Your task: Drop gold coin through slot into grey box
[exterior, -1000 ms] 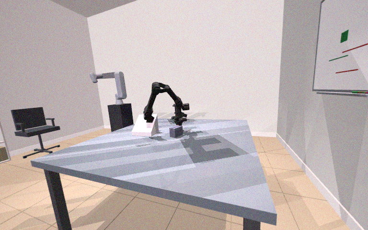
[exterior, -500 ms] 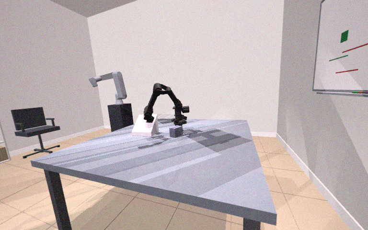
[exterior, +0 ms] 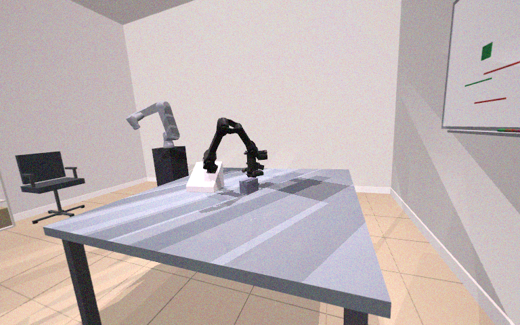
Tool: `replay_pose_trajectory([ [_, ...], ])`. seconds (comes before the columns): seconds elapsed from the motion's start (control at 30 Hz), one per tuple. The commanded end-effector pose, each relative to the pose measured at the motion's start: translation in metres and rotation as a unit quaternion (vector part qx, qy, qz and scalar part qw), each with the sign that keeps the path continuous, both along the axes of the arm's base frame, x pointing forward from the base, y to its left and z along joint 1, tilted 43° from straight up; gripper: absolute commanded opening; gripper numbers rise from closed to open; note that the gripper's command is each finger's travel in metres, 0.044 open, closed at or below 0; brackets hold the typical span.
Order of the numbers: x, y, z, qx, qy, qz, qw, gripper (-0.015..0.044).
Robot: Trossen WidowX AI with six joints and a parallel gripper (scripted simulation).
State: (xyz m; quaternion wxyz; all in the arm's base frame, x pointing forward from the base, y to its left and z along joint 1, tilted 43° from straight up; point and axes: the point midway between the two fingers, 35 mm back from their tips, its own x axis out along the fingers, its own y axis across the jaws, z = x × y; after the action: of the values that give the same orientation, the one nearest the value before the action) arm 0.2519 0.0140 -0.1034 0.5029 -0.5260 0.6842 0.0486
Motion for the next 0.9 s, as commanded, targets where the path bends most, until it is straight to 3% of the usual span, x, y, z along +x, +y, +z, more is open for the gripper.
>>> replay_pose_trajectory([
  [0.0,0.0,0.0,0.0,-0.001,0.001,0.002,1.0,0.0],
  [0.87,0.0,0.044,0.043,0.003,0.001,0.003,1.0,0.0],
])
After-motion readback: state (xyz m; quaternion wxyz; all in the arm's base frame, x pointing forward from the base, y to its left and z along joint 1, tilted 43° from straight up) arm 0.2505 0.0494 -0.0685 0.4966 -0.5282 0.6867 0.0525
